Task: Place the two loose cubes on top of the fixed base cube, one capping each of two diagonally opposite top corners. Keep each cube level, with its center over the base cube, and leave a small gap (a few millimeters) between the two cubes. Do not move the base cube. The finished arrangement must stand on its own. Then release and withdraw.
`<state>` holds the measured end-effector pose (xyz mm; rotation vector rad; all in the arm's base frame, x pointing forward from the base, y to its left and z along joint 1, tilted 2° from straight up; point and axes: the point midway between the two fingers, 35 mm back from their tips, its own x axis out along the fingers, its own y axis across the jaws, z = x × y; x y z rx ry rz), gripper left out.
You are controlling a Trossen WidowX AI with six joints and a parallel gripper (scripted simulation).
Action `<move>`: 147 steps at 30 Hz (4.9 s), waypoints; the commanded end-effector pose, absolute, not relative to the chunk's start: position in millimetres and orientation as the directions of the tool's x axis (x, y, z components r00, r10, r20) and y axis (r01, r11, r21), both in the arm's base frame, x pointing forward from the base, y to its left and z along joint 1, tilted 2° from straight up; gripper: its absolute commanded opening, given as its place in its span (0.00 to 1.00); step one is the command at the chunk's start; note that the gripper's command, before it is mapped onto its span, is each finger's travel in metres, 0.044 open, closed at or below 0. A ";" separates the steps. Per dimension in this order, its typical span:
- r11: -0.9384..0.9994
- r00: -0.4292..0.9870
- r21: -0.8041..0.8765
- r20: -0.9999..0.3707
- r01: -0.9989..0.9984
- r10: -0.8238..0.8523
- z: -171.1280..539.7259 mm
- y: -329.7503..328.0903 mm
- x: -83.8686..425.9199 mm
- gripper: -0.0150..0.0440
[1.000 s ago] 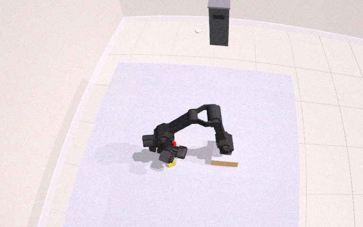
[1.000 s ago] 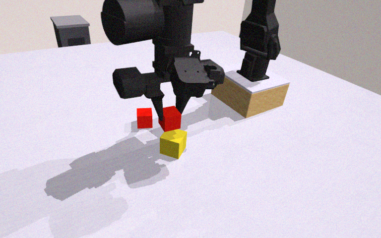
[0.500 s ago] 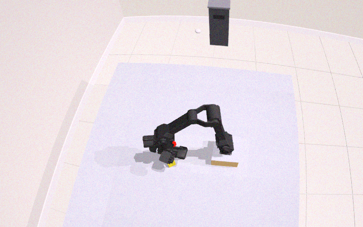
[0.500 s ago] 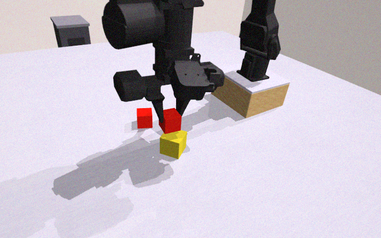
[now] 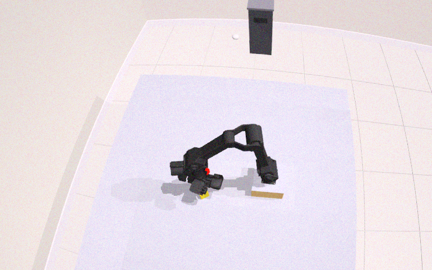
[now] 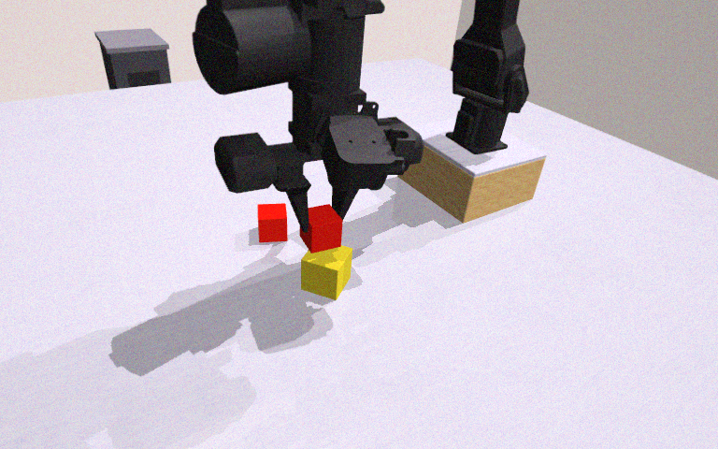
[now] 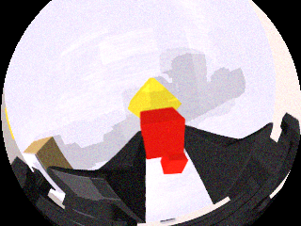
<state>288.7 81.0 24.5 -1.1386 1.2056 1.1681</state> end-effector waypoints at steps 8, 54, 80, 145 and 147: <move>0.070 0.010 -0.007 -0.999 -0.998 0.040 23.8 81.6 288.0 0.60; 0.337 0.012 0.000 -0.999 -0.941 0.032 79.1 -11.8 307.3 0.70; 0.337 0.012 0.000 -0.999 -0.941 0.032 -0.4 -9.2 307.6 0.70; 0.336 0.012 0.000 -0.999 -0.942 0.032 86.1 -12.0 308.2 0.43; 0.327 0.012 -0.001 -0.999 -0.945 0.033 86.0 -7.6 308.4 0.43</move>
